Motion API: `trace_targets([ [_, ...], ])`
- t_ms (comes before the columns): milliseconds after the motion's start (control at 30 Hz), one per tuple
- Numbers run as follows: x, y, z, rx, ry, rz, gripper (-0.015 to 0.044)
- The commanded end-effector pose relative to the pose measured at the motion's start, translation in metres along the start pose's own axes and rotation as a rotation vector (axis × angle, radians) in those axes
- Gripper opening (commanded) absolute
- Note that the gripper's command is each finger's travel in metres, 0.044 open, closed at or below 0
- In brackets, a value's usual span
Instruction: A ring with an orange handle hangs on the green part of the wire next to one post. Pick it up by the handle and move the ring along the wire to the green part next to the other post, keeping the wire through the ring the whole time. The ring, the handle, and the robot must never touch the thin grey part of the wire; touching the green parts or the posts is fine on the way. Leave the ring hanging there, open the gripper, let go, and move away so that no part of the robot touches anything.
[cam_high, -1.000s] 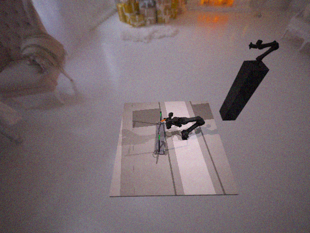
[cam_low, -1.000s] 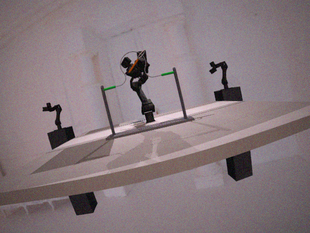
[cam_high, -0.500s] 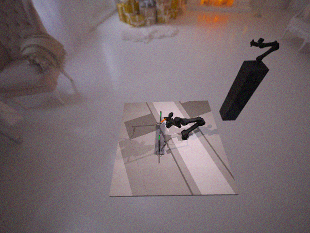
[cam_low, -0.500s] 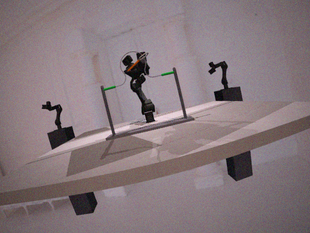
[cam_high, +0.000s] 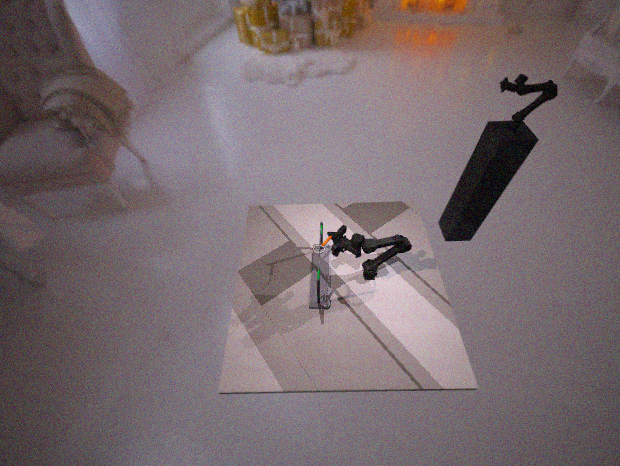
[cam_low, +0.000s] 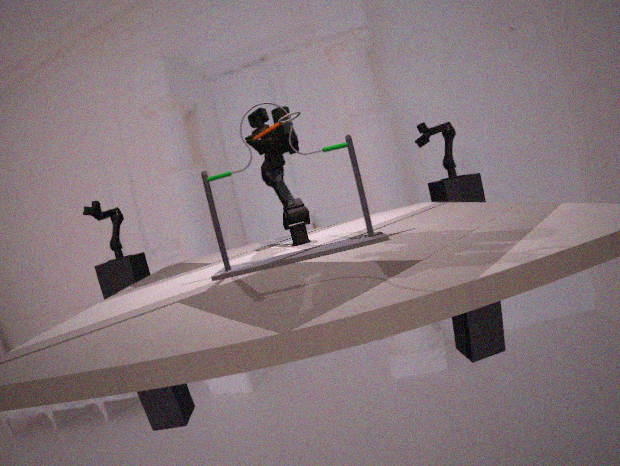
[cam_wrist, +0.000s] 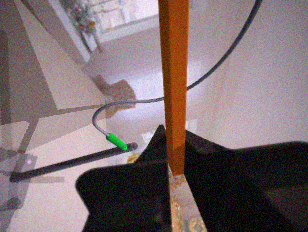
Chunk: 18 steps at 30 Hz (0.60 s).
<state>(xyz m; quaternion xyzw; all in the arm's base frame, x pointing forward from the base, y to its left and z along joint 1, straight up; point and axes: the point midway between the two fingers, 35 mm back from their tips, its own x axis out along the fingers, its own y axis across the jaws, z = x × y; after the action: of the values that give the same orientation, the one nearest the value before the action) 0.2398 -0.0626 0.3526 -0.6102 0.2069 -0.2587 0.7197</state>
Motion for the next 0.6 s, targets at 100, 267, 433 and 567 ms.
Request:
trace_targets([
  [100,0.000,-0.005,-0.001,-0.086,-0.013,-0.061,-0.0150],
  [267,0.000,-0.009,0.000,-0.147,-0.020,-0.101,-0.0150],
  [433,0.000,-0.012,0.000,-0.207,-0.028,-0.140,-0.0150],
  [567,0.000,-0.014,0.001,-0.254,-0.033,-0.171,-0.0150],
])
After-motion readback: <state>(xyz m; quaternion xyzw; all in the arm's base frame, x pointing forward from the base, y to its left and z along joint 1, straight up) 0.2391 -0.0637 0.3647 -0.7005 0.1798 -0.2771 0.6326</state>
